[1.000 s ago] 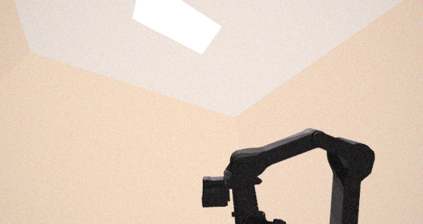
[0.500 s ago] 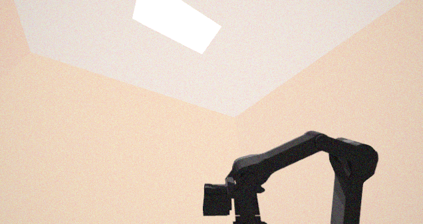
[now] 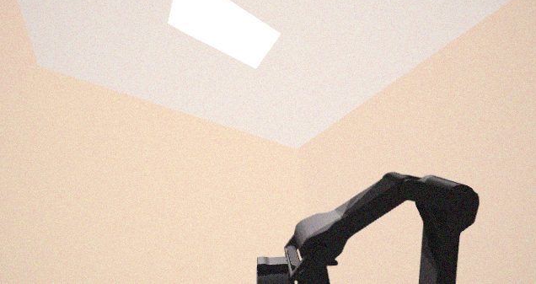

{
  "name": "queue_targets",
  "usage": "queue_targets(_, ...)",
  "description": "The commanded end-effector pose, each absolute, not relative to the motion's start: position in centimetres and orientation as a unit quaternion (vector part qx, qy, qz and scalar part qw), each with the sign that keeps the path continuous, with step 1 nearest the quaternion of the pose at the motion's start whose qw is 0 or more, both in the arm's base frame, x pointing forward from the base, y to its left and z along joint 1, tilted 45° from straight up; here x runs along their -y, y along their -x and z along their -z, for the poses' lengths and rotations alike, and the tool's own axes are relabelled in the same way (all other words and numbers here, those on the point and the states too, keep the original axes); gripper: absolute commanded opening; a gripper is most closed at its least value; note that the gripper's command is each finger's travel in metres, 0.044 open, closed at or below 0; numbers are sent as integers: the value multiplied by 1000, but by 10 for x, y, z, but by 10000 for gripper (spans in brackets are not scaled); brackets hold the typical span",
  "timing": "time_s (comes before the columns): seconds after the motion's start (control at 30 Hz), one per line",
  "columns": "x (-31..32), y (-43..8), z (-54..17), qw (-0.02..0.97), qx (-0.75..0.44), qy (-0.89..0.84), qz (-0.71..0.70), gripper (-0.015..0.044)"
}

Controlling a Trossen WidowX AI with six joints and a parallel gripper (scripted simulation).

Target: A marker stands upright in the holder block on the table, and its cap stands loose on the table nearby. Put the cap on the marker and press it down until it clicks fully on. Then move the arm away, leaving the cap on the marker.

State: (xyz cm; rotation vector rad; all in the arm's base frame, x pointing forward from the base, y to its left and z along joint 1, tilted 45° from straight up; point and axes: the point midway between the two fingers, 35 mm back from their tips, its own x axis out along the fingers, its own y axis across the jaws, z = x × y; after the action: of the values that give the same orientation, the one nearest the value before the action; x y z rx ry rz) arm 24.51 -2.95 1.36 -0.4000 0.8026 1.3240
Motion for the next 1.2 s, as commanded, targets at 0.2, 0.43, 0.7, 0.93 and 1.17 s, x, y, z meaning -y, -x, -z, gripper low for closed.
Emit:
queue_targets(0.2, 22, -244, -8, 698, -360, 176, -594, 0)
queue_targets(0.43, 22, -244, -8, 698, -360, 176, -594, 0)
queue_targets(0.7, 22, -243, -7, 698, -360, 176, -594, 0)
queue_targets(0.93, 22, -243, -7, 698, -360, 176, -594, 0)
queue_targets(1.17, 23, -244, -8, 697, -360, 179, -594, 26)
